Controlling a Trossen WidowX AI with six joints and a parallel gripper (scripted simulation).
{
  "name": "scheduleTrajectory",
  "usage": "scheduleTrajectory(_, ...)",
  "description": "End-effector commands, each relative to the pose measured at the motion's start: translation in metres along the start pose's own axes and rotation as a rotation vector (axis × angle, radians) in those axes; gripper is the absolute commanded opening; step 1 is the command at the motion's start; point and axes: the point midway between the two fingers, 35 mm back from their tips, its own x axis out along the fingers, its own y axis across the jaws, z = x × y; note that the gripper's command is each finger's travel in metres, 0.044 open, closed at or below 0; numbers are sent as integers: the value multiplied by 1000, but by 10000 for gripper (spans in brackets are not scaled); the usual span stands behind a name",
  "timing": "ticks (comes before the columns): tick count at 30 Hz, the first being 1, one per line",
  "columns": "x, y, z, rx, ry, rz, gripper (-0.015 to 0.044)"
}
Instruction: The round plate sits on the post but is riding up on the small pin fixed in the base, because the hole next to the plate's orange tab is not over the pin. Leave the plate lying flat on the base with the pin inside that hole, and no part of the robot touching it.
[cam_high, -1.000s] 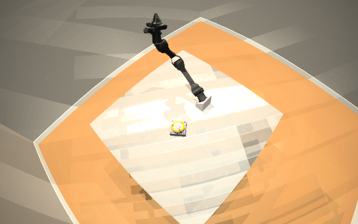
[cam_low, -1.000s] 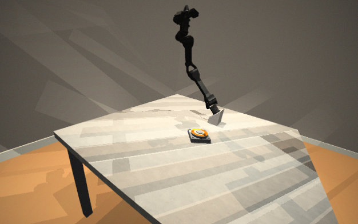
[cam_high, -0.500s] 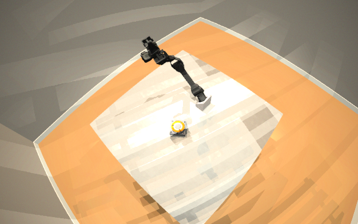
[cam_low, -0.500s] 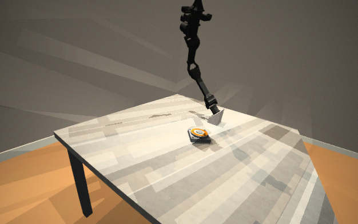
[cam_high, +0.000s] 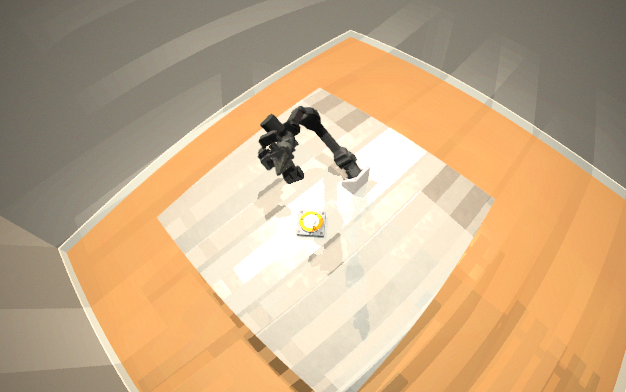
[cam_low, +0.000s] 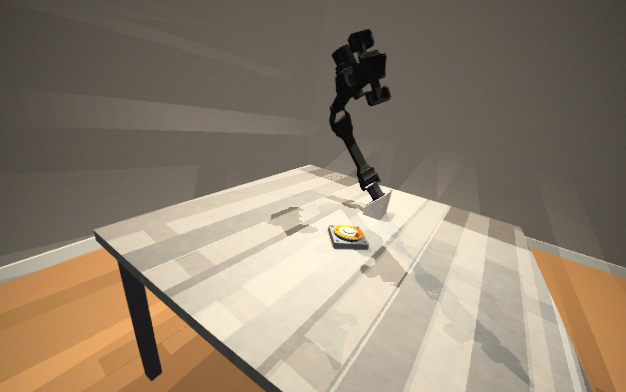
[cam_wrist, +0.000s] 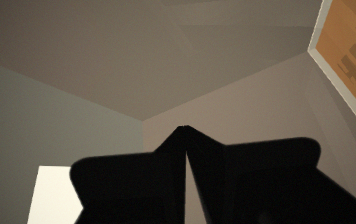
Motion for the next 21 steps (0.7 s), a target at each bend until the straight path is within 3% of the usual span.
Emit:
scheduleTrajectory(1, 13, -66, 13, -69, -52, -207, 0)
scheduleTrajectory(9, -3, -211, 38, -272, -97, -715, 0)
scheduleTrajectory(17, -79, -338, 59, -542, 14, -1300, 0)
scheduleTrajectory(21, -148, -391, 71, -735, 210, -1682, 0)
